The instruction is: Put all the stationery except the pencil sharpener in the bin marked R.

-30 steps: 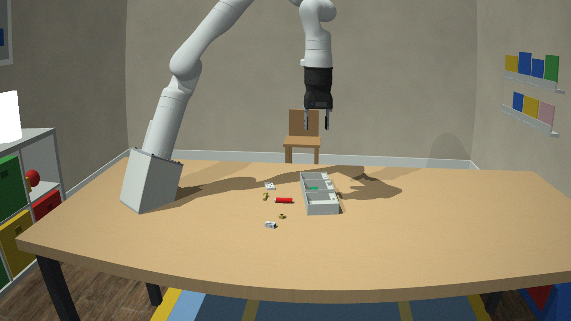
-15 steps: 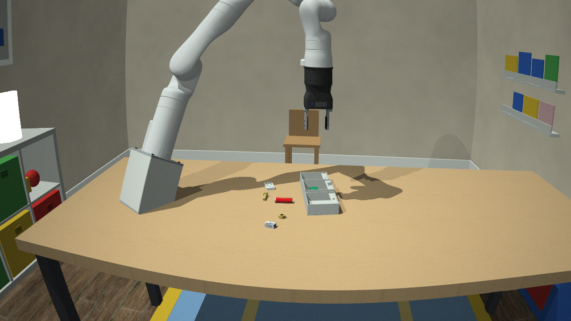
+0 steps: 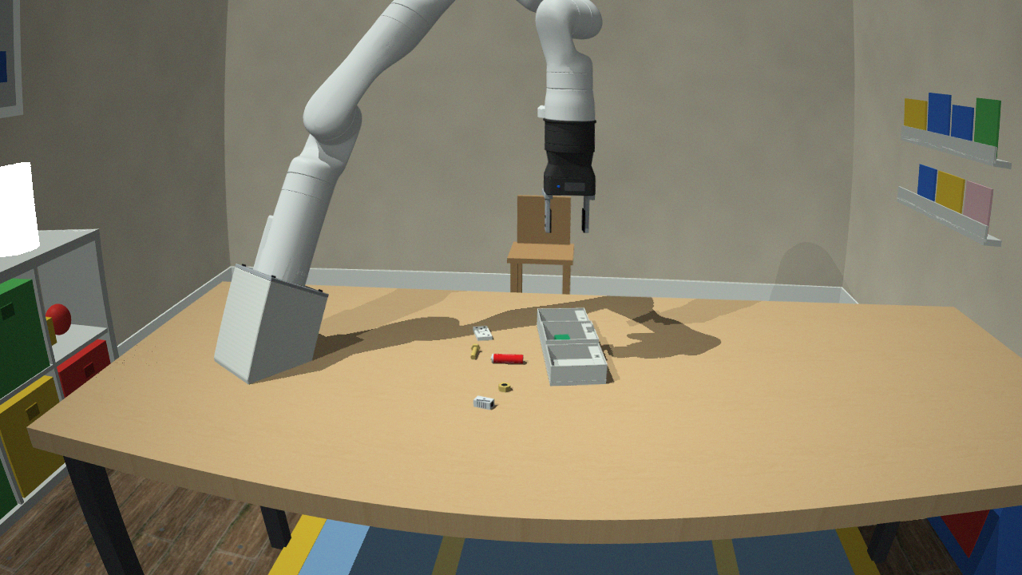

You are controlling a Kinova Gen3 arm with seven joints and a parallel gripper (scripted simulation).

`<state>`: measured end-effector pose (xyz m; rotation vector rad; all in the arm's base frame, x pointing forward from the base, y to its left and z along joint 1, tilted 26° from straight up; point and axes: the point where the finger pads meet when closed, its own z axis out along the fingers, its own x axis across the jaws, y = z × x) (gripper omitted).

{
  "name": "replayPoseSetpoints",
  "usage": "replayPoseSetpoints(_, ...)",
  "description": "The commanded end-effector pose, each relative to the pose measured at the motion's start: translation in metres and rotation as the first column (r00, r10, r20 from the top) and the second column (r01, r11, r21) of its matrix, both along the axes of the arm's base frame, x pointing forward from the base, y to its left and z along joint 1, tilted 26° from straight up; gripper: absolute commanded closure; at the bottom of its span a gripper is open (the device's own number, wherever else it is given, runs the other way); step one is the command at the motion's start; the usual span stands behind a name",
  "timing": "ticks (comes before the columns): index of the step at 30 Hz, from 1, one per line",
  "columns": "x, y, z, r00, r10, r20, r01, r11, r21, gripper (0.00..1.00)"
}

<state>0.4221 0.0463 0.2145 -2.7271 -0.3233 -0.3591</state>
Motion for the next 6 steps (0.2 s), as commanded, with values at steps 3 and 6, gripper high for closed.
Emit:
replayPoseSetpoints(3, 0.0009, -0.0004, 0.0022, 1.000, -0.003, 0.003, 0.003, 1.000, 0.001, 0.00)
replayPoseSetpoints(6, 0.0009, -0.0004, 0.0022, 1.000, -0.003, 0.003, 0.003, 1.000, 0.001, 0.00)
